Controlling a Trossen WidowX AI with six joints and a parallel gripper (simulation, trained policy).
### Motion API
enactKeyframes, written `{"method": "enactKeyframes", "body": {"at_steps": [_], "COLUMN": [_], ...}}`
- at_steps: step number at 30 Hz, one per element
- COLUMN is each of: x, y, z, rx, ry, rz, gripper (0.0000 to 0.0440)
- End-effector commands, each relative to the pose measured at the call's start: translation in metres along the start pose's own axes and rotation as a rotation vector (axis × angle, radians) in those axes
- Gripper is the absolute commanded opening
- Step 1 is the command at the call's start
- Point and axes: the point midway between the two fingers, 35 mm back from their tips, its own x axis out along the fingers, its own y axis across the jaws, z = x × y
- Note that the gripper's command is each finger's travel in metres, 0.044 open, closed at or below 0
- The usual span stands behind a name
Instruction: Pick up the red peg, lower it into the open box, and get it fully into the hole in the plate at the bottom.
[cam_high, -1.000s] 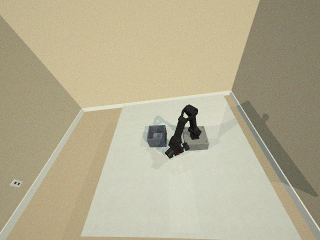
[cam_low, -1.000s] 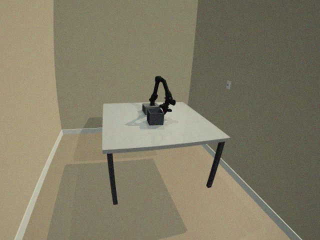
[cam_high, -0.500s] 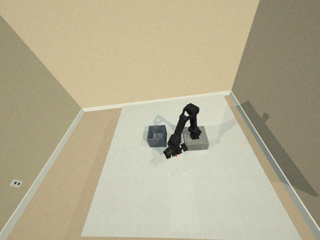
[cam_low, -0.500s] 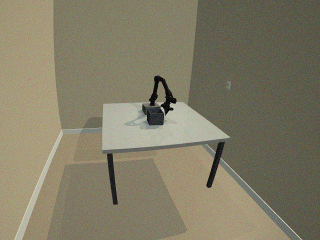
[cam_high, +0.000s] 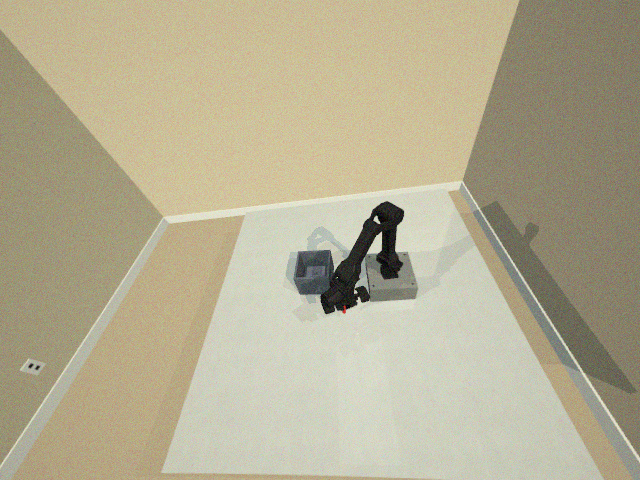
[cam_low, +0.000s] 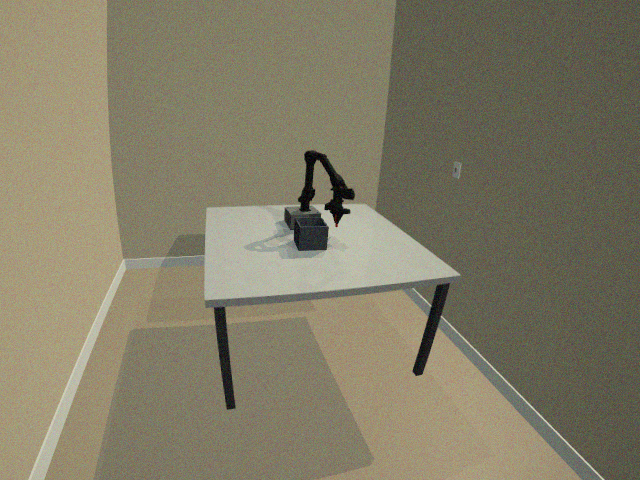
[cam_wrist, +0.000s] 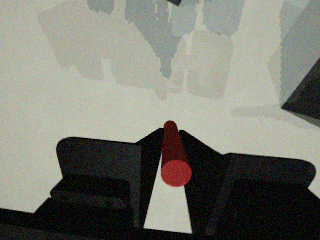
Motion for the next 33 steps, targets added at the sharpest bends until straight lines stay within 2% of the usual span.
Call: {"method": "enactKeyframes", "body": {"at_steps": [1, 15, 25, 33], "x": [-0.013, -0.060, -0.086, -0.095], "y": [0.012, 0.054, 0.068, 0.072], "z": [0.001, 0.026, 0.060, 0.092], "rx": [0.001, 0.002, 0.004, 0.022], "ry": [0.015, 0.001, -0.039, -0.077], "rz": [0.039, 0.153, 0.158, 0.143], "gripper": [0.0000, 0.0000, 0.0000, 0.0000]}}
